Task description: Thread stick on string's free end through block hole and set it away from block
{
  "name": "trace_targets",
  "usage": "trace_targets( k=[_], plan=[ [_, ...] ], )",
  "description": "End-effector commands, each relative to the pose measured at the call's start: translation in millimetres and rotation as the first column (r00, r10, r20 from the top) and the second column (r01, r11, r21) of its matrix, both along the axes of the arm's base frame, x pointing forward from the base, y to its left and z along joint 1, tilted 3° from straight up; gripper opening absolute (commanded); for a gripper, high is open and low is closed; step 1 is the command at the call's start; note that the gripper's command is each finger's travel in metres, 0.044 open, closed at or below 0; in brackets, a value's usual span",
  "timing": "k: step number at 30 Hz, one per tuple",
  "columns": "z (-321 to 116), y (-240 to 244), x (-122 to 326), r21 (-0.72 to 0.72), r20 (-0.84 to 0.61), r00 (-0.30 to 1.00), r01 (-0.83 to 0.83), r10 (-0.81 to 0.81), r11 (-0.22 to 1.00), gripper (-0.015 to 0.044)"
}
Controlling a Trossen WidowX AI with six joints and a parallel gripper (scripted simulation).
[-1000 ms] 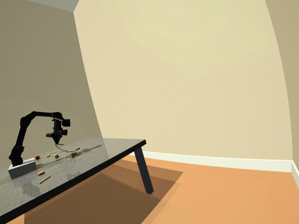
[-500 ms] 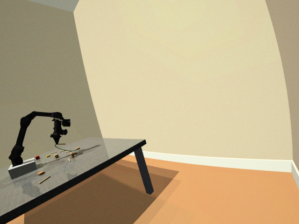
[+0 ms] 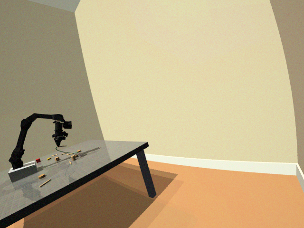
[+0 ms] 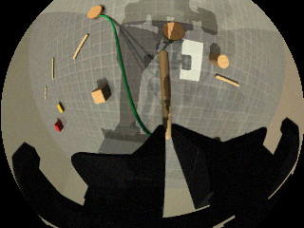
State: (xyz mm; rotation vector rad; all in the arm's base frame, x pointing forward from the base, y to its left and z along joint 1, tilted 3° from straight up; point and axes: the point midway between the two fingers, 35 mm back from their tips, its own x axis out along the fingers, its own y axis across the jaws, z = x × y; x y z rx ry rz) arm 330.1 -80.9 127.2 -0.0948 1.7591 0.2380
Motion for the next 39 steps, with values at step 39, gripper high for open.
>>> trace_targets(
  k=[39],
  plan=[
    [0.9, -2.6, 2.3, 0.140, 0.269, 0.168, -0.981, 0.948, 0.134, 0.0000]
  ],
)
